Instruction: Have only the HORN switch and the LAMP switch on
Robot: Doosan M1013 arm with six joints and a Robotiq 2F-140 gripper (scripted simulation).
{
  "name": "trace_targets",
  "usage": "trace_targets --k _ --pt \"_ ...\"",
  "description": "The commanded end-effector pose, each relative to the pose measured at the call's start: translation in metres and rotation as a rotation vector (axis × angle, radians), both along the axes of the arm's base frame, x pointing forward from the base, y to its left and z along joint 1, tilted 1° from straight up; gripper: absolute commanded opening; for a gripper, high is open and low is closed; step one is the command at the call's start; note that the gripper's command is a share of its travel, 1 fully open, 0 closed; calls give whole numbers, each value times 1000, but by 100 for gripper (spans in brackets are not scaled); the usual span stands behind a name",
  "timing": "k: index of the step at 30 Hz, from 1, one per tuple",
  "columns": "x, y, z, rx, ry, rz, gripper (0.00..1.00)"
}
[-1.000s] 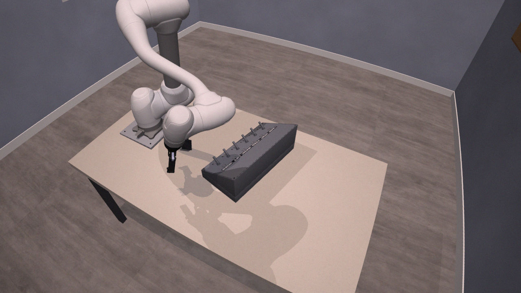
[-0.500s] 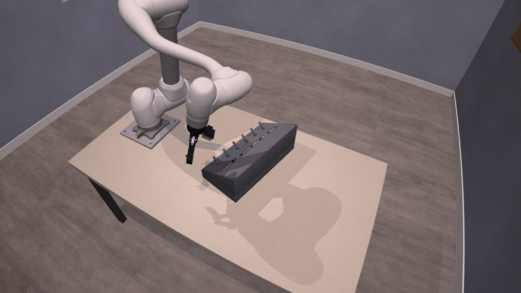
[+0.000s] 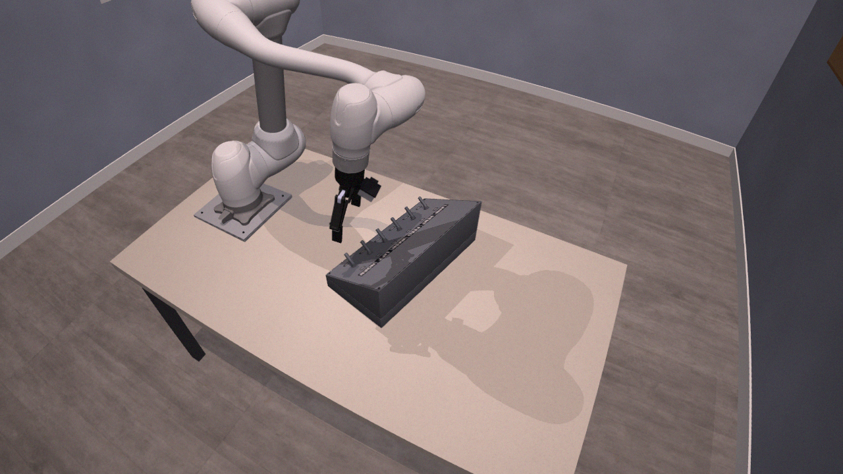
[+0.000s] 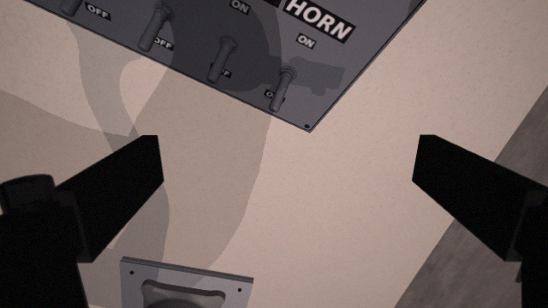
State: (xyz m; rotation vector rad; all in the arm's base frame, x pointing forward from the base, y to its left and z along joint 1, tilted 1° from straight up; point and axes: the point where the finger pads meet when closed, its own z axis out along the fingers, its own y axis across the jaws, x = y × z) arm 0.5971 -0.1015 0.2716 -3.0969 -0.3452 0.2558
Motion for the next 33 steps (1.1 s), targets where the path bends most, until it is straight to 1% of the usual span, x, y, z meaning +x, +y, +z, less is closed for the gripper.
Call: trace_targets --k 1,8,10,11,12,13,16,22,25,27,29,33 --pt "22 32 19 -15 -62 -68 100" --pt "45 78 42 -16 -138 -170 100" --pt "45 78 42 -16 -138 -170 100" --pt "53 97 51 -12 -166 -209 100" --pt "53 97 51 -12 -166 -210 100" --pt "53 114 43 -44 -189 -241 100" --pt "53 140 29 -86 -235 -279 100" --pt "51 192 4 -139 -342 -340 100" --pt "48 219 -6 -148 -399 -364 100" --pt "48 219 -6 -148 -399 -364 100" --pt "43 250 -16 -145 -461 -386 100" --pt "36 285 -27 -127 -527 -406 100"
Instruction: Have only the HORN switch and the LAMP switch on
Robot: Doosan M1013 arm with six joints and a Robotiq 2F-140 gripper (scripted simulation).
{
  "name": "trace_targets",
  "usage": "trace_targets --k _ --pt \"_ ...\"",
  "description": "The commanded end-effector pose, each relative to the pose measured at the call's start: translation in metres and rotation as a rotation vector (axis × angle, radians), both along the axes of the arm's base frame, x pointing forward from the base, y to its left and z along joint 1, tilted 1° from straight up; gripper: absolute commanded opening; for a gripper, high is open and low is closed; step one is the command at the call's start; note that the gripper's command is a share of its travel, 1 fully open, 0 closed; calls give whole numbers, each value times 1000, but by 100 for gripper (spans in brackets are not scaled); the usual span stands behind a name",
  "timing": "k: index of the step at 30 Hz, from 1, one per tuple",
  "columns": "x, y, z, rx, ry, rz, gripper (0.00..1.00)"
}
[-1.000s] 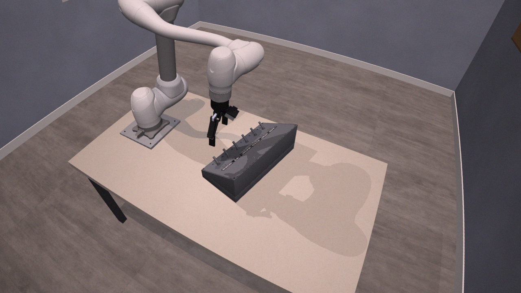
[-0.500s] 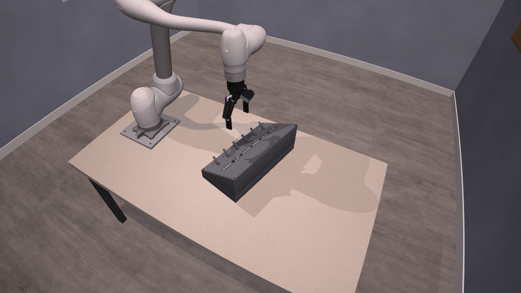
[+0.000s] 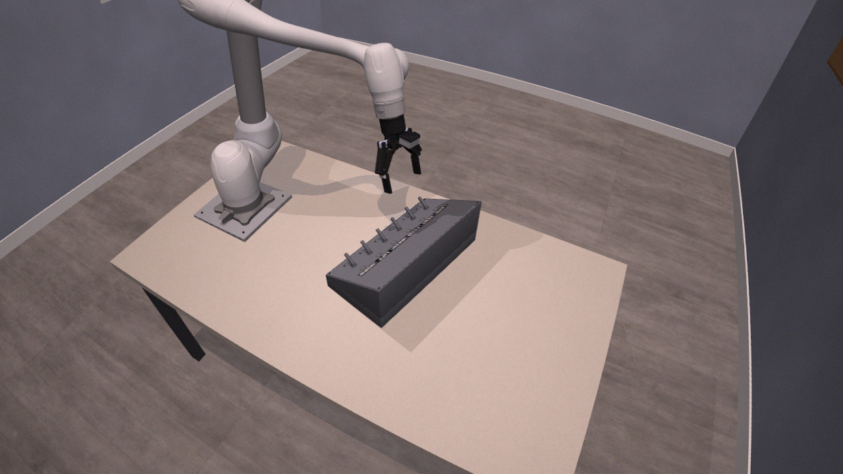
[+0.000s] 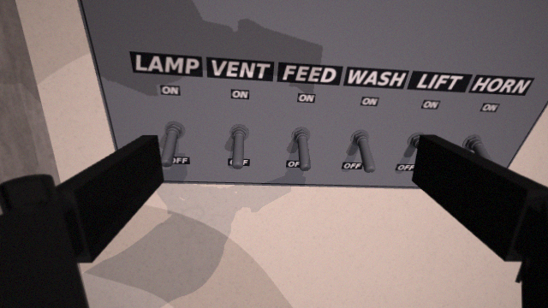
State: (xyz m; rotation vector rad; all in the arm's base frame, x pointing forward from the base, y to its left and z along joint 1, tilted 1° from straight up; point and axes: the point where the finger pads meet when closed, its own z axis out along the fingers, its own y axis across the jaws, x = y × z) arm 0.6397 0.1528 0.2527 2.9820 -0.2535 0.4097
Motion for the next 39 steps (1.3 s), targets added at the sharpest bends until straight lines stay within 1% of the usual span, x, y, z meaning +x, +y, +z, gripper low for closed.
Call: trace_targets --k 1,6,9,11,15,21,22,39 --pt "-9 40 -10 -13 -95 -25 100" --pt "-23 84 -22 20 -175 -29 100" --pt "-30 103 -26 39 -205 -28 100" --pt "-30 103 -26 39 -205 -28 100" --pt "-35 113 -28 51 -220 -27 100" --pt "-35 115 -28 52 -222 -28 100" --pt "-35 114 -27 52 -222 -28 50" --pt "-34 114 -27 51 -221 -27 50"
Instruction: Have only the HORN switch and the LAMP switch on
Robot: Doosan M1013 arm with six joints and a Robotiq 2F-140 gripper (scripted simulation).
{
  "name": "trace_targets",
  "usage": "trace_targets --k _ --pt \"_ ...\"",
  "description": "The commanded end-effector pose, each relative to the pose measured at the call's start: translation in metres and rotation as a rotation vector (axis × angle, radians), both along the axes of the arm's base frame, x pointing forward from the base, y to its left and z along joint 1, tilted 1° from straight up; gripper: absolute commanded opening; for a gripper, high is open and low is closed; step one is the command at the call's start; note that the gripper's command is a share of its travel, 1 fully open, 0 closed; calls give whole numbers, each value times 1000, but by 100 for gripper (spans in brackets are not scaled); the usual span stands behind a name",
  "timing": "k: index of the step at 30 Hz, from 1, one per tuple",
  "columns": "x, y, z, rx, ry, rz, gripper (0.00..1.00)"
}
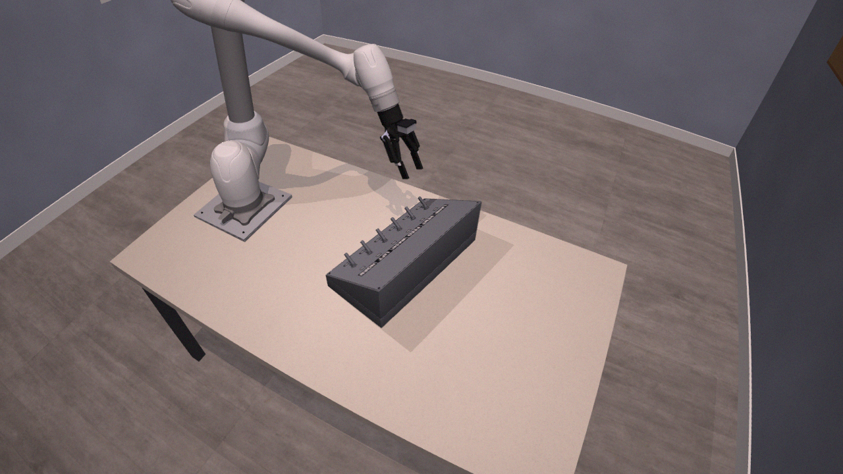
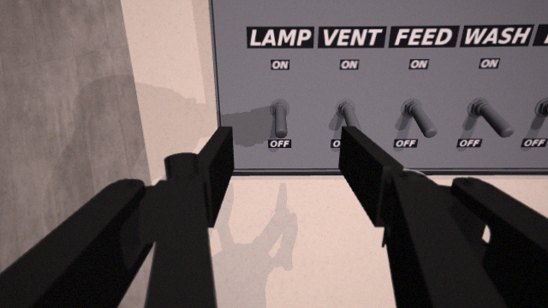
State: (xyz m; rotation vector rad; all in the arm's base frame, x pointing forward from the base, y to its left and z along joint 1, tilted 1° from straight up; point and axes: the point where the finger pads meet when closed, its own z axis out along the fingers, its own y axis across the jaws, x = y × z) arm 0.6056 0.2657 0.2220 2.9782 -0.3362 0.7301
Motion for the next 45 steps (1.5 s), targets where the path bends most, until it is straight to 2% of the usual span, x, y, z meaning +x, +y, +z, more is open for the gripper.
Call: trace_targets --k 1,17,18,20,23,25,29,30,35,45 --pt "0 1 3 -1 -8 5 50" --pt "2 0 5 -1 -8 6 50" --pt "8 -2 6 0 0 -1 50" --pt "36 -10 21 -1 2 -2 50" --pt "43 -12 24 -1 2 -2 50" --pt "69 -21 39 -1 2 -2 50" --pt "89 -29 50 -1 3 -1 50" --pt "89 -29 50 -1 3 -1 100" --pt "93 -28 47 4 -5 2 100" --pt "102 -34 18 -3 -1 -2 100"
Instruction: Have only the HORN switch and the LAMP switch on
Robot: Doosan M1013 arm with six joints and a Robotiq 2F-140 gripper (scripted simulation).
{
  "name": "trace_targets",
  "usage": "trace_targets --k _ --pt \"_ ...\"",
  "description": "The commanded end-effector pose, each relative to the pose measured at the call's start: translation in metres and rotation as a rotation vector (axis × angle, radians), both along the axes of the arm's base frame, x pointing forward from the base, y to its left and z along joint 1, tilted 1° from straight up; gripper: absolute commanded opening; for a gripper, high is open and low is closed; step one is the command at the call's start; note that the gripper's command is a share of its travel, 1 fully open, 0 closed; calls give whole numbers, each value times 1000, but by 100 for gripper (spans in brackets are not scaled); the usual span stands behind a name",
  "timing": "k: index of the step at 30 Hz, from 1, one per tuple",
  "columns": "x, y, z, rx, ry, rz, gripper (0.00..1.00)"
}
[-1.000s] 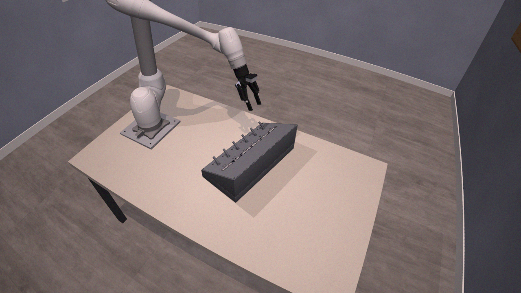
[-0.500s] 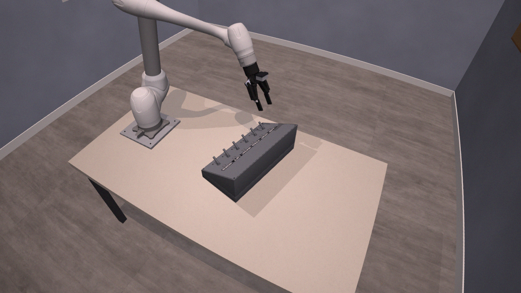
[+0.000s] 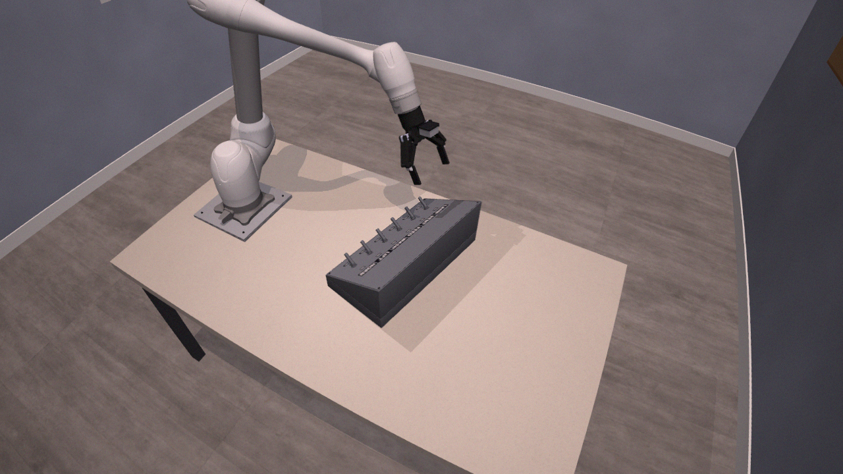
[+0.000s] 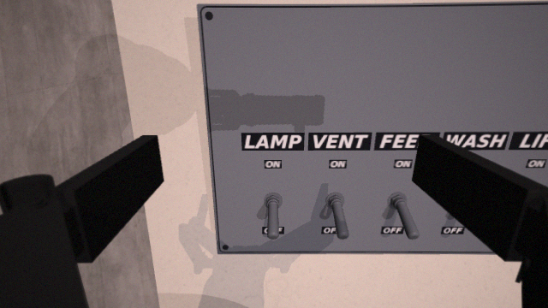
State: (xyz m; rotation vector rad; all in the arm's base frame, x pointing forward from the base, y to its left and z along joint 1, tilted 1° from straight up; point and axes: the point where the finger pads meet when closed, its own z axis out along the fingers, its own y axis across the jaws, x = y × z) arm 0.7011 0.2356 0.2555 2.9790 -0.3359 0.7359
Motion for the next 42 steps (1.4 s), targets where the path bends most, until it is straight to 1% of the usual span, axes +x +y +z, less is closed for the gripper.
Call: trace_targets --k 1,6,10,20,42 --pt "9 -5 -19 -4 2 -3 100" --pt "18 -7 -37 -4 3 -3 100" --pt "23 -8 -45 -4 1 -3 100" --pt "24 -7 -48 -6 3 0 100" --pt "24 -7 -48 -6 3 0 100"
